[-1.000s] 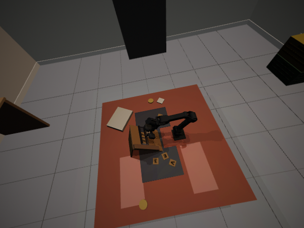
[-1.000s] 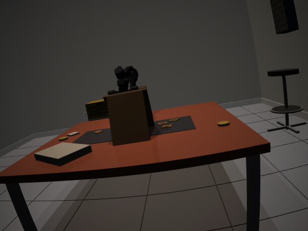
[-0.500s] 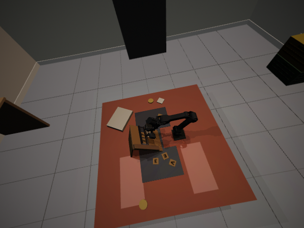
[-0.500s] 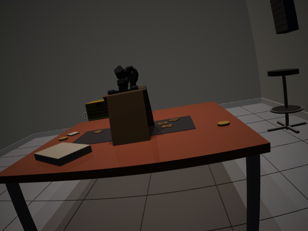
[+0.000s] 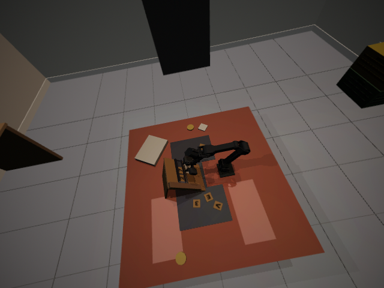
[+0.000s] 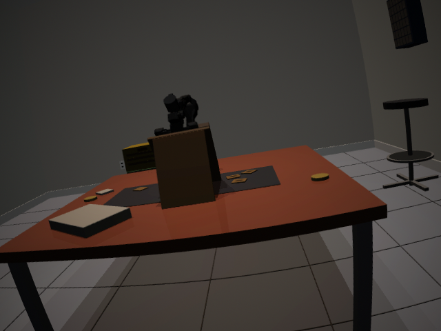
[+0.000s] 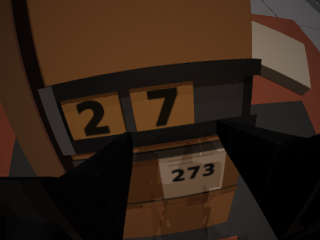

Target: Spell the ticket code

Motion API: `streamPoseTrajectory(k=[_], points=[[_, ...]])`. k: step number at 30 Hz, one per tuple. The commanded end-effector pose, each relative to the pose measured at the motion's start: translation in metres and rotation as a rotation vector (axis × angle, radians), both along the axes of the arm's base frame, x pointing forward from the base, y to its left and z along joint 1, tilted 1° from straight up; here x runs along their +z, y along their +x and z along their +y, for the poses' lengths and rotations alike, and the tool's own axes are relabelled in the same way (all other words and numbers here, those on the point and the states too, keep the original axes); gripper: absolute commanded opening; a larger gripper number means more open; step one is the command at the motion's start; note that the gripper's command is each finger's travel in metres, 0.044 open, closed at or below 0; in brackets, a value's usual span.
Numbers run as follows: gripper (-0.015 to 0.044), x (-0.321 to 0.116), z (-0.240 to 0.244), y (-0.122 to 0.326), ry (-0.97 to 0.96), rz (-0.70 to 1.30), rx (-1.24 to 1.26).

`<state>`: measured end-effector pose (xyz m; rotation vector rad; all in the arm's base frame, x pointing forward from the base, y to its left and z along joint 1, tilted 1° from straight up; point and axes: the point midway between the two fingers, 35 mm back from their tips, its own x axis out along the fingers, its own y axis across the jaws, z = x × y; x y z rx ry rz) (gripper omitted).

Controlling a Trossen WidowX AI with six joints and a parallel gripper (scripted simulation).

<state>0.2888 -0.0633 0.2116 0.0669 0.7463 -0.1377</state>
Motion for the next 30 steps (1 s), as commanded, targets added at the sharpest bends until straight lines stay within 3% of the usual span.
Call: streamPoseTrajectory(k=[1, 30], points=[[0.0295, 0.0032, 0.001, -0.0002, -0.002, -0.005, 0.008], [0.0295, 0.0078, 0.0026, -0.0006, -0.002, -0.005, 0.008]])
